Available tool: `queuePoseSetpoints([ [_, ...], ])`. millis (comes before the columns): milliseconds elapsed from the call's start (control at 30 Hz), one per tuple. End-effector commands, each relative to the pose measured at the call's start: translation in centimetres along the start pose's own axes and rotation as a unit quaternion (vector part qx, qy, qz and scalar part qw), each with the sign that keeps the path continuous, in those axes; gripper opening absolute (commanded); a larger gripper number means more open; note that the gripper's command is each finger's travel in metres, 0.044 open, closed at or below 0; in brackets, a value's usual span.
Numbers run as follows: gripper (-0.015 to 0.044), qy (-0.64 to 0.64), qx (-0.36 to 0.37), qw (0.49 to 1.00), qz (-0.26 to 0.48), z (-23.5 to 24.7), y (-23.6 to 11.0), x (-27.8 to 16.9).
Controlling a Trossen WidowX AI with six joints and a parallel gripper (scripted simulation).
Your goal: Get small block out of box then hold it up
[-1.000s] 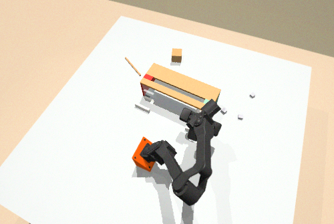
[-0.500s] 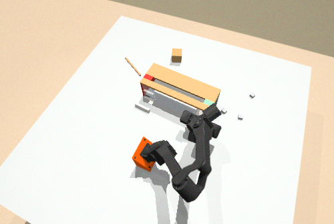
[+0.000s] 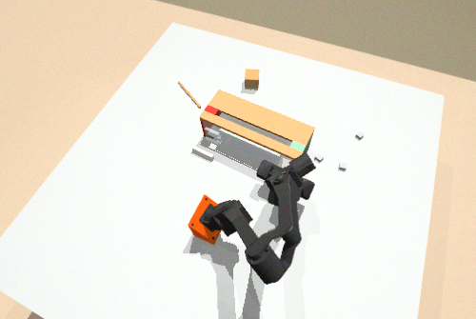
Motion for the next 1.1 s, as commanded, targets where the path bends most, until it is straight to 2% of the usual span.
queuePoseSetpoints([
  [0, 0.0167, -0.003, -0.003, 1.0, -0.002, -0.2, 0.2, 0.2],
  [133, 0.014, -0.003, -0.003, 1.0, -0.002, -0.2, 0.2, 0.2],
  [300, 0.0009, -0.002, -0.005, 1.0, -0.004, -0.4, -1.0, -0.6],
  [333, 0.0, -0.002, -0.005, 1.0, -0.004, -0.4, -1.4, -0.8],
  [667, 0.0, 0.0, -0.003, 1.0, -0.002, -0.6, -5.3, -2.4],
  [867, 0.0, -0.004, -0.003, 1.0, -0.002, -0.6, -5.6, -2.4],
  [1067, 0.0, -0.115, -0.004, 0.993, -0.006, -0.9, -5.8, -2.5],
])
Point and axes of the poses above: the point midway between the two fingers, 35 mm back from their tips, its own y axis out along the fingers, its own z axis across the jaws, x = y × z, the point moved 5 cm from there along -y, back along the fingers, and after that the axes turned 12 degrees about y, right-handed, at the moved point
